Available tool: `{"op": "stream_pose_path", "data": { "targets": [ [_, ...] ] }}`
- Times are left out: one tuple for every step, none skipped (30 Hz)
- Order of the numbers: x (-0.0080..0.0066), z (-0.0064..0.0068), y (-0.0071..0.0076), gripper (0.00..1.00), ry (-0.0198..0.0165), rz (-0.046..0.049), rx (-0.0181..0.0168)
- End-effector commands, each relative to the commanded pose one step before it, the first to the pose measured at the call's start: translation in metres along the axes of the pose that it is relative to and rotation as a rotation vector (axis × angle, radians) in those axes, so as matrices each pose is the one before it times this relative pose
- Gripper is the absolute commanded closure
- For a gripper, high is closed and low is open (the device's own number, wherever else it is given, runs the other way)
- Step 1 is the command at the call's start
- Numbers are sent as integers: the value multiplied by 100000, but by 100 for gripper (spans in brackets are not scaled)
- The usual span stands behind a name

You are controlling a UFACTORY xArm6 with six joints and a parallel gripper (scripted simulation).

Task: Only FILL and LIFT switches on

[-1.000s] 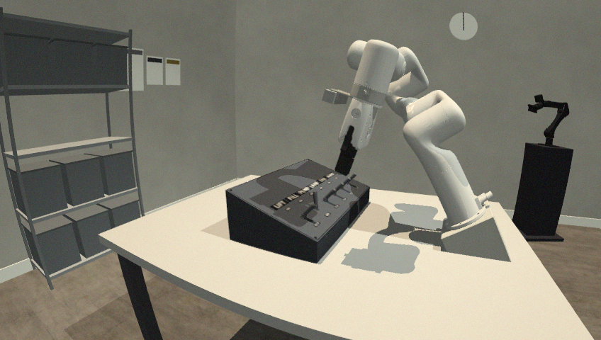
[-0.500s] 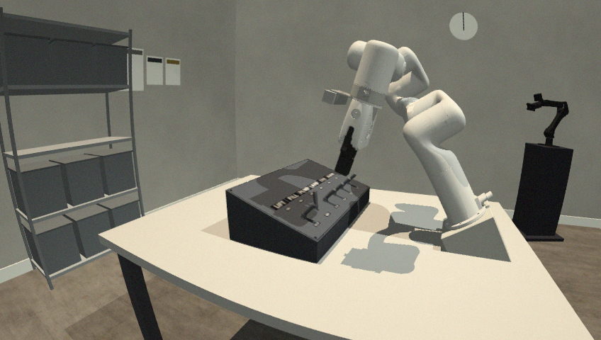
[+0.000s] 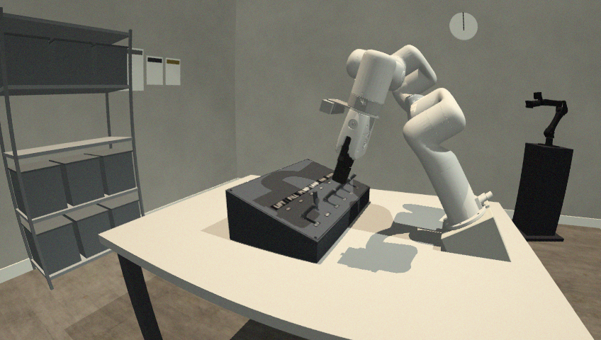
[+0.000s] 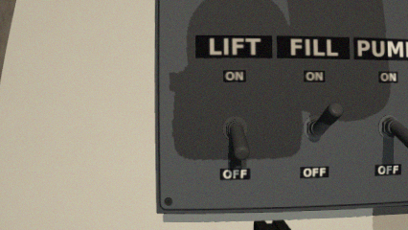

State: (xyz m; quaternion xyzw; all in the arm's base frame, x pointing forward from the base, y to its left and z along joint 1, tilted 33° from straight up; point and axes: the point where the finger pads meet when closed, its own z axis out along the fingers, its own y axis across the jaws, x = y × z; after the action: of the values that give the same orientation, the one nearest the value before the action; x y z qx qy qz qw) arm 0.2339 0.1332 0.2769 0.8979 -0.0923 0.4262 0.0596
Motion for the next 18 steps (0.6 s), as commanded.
{"op": "stream_pose_path", "data": {
  "targets": [
    [123,824,-131,100,-226,143,431],
    [0,328,0,100,0,0,0],
    [0,337,0,100,0,0,0],
    [1,343,-2,100,1,1,0],
    [0,349,-1,100,0,0,0],
    [0,354,0,100,-2,-1,0],
    [1,356,-2,100,2,1,0],
    [1,357,-2,100,1,0,0],
    [0,358,0,100,-1,0,0],
    [0,356,0,100,-2,0,0],
    [1,353,-2,100,3,1,-1],
    [0,350,-1,100,1,0,0],
    [-1,345,0,100,-3,-1,1],
    [1,338,-2,100,2,0,-1],
    [1,331,-2,100,3,0,-1],
    [-1,322,0,100,-4,-1,1],
    [0,0,0,100,0,0,0],
    [0,0,0,100,0,0,0]
  ]
}}
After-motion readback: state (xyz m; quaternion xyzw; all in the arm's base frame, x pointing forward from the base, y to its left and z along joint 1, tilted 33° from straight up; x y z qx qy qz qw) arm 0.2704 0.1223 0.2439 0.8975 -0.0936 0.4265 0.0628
